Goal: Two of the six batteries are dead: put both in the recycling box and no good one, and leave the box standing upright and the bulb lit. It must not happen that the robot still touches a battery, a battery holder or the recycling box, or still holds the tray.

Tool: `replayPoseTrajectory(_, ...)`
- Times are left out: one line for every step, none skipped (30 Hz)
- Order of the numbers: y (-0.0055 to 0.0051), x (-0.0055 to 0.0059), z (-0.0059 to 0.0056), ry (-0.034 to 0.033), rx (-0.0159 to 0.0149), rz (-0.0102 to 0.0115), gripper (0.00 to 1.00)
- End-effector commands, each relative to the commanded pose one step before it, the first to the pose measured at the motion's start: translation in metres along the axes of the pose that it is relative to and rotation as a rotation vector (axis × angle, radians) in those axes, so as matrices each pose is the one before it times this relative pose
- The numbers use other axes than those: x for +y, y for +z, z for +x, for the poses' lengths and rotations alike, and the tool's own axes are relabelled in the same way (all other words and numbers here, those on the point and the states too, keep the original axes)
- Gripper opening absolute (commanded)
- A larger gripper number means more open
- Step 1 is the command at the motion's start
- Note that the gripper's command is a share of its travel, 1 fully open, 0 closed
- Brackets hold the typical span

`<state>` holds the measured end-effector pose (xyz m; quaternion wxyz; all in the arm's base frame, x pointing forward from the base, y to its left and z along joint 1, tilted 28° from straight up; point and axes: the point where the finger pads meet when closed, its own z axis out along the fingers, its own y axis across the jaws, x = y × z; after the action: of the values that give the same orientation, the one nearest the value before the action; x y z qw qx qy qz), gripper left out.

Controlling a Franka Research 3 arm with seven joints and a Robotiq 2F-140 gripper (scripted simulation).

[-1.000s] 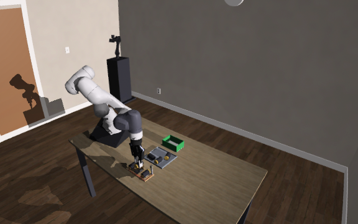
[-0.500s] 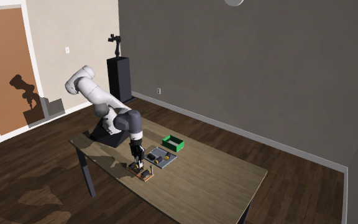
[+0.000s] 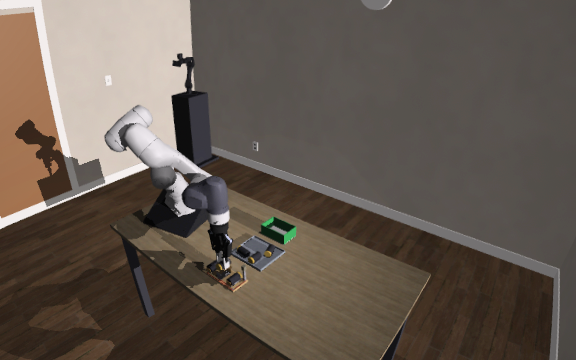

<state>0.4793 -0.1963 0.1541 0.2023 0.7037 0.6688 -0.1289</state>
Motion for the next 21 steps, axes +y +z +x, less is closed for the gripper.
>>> replayPoseTrajectory(-0.00053,0.00204,-0.00022,0.00590,0.00238,-0.00434,0.16)
replayPoseTrajectory(0.00000,0.00000,0.00000,0.00000,0.00000,0.00000,0.16)
replayPoseTrajectory(0.00089,0.00000,0.00000,0.00000,0.00000,0.00000,0.16)
replayPoseTrajectory(0.00184,0.00000,0.00000,0.00000,0.00000,0.00000,0.16)
replayPoseTrajectory(0.00255,0.00000,0.00000,0.00000,0.00000,0.00000,0.16)
replayPoseTrajectory(0.00279,0.00000,0.00000,0.00000,0.00000,0.00000,0.16)
replayPoseTrajectory(0.00249,0.00000,0.00000,0.00000,0.00000,0.00000,0.16)
replayPoseTrajectory(0.00177,0.00000,0.00000,0.00000,0.00000,0.00000,0.16)
replayPoseTrajectory(0.00086,0.00000,0.00000,0.00000,0.00000,0.00000,0.16)
replayPoseTrajectory(0.00015,0.00000,0.00000,0.00000,0.00000,0.00000,0.16)
replayPoseTrajectory(0.00000,0.00000,0.00000,0.00000,0.00000,0.00000,0.16)
replayPoseTrajectory(0.00000,0.00000,0.00000,0.00000,0.00000,0.00000,0.16)
replayPoseTrajectory(0.00000,0.00000,0.00000,0.00000,0.00000,0.00000,0.16)
replayPoseTrajectory(0.00000,0.00000,0.00000,0.00000,0.00000,0.00000,0.16)
replayPoseTrajectory(0.00000,0.00000,0.00000,0.00000,0.00000,0.00000,0.16)
replayPoseTrajectory(0.00000,0.00000,0.00000,0.00000,0.00000,0.00000,0.16)
replayPoseTrajectory(0.00000,0.00000,0.00000,0.00000,0.00000,0.00000,0.16)
replayPoseTrajectory(0.00000,0.00000,0.00000,0.00000,0.00000,0.00000,0.16)
replayPoseTrajectory(0.00000,0.00000,0.00000,0.00000,0.00000,0.00000,0.16)
replayPoseTrajectory(0.00000,0.00000,0.00000,0.00000,0.00000,0.00000,0.16)
replayPoseTrajectory(0.00000,0.00000,0.00000,0.00000,0.00000,0.00000,0.16)
